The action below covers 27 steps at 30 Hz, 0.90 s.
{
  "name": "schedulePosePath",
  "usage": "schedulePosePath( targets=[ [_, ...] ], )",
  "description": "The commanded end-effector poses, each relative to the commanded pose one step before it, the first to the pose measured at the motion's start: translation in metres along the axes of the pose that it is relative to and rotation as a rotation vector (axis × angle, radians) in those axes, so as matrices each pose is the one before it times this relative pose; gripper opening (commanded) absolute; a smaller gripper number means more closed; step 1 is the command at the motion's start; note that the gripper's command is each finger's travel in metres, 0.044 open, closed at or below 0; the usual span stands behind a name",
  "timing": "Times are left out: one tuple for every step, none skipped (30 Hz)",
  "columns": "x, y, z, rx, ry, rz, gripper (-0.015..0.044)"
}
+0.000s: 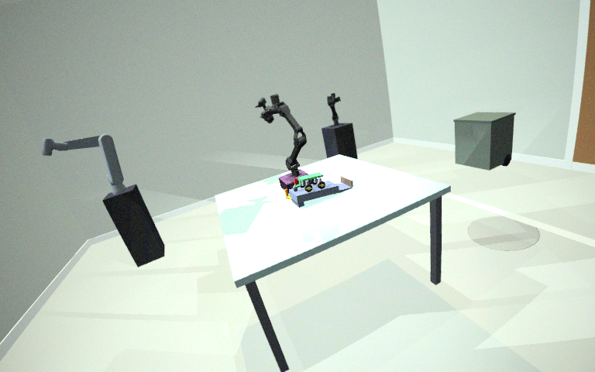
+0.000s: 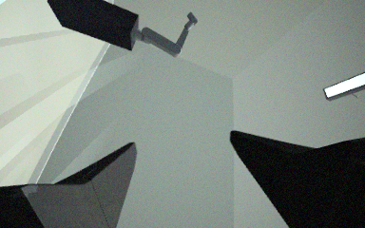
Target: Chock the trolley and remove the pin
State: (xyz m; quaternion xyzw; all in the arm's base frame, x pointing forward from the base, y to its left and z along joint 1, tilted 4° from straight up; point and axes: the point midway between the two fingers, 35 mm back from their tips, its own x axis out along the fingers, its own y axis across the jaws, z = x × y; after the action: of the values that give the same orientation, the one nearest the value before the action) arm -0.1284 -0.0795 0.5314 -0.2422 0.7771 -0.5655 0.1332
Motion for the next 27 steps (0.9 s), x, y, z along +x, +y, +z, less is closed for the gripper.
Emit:
schedulePosePath(
  targets=[
    [0.00072,0.00061,0.00043,0.0061,-0.004,0.00149,0.0374],
    [0.00214,0.00183,0.00133,0.0182,-0.01197,0.00462,0.0347],
    [0.00358,0.00306,0.00226,0.0301,-0.01985,0.00817,0.0321],
    [0.00434,0.00373,0.00276,0.0358,-0.0237,0.01064,0.0295],
    [0.00438,0.00378,0.00278,0.0353,-0.02344,0.0115,0.0269],
    [0.00442,0.00384,0.0028,0.0348,-0.02315,0.01235,0.0242],
    [0.00446,0.00391,0.00282,0.0343,-0.02281,0.01319,0.0216],
    [0.00449,0.00397,0.00284,0.0339,-0.02244,0.01401,0.019],
    [0.00453,0.00405,0.00285,0.0334,-0.02203,0.01483,0.019],
    [0.00456,0.00412,0.00285,0.0329,-0.02158,0.01563,0.019],
    [0.00459,0.0042,0.00285,0.0324,-0.0211,0.01641,0.019],
    [0.00462,0.00428,0.00285,0.0319,-0.02059,0.01717,0.019],
    [0.00464,0.00436,0.00285,0.0314,-0.02004,0.01792,0.019],
    [0.00467,0.00445,0.00284,0.0309,-0.01945,0.01864,0.019],
    [0.00469,0.00454,0.00282,0.0304,-0.01884,0.01933,0.019],
    [0.00472,0.00463,0.0028,0.0299,-0.01819,0.02001,0.019],
    [0.00474,0.00473,0.00278,0.0294,-0.01751,0.02065,0.019],
    [0.00476,0.00482,0.00275,0.0289,-0.01681,0.02127,0.019],
    [0.00478,0.00492,0.00271,0.0284,-0.01607,0.02186,0.019],
    [0.00479,0.00501,0.00267,0.028,-0.01531,0.02242,0.019],
    [0.0042,0.00451,0.00297,0.0193,-0.01569,0.01962,0.019],
    [0.00421,0.0046,0.00296,0.0189,-0.01515,0.02002,0.019],
    [0.00422,0.00469,0.00294,0.0185,-0.01461,0.0204,0.019],
    [0.00423,0.00478,0.00291,0.0181,-0.01404,0.02076,0.019],
    [0.00424,0.00487,0.00288,0.0177,-0.01347,0.0211,0.019],
    [0.00425,0.00496,0.00285,0.0173,-0.01288,0.02142,0.019],
    [0.00426,0.00505,0.00281,0.0169,-0.01228,0.02172,0.019]
  ],
)
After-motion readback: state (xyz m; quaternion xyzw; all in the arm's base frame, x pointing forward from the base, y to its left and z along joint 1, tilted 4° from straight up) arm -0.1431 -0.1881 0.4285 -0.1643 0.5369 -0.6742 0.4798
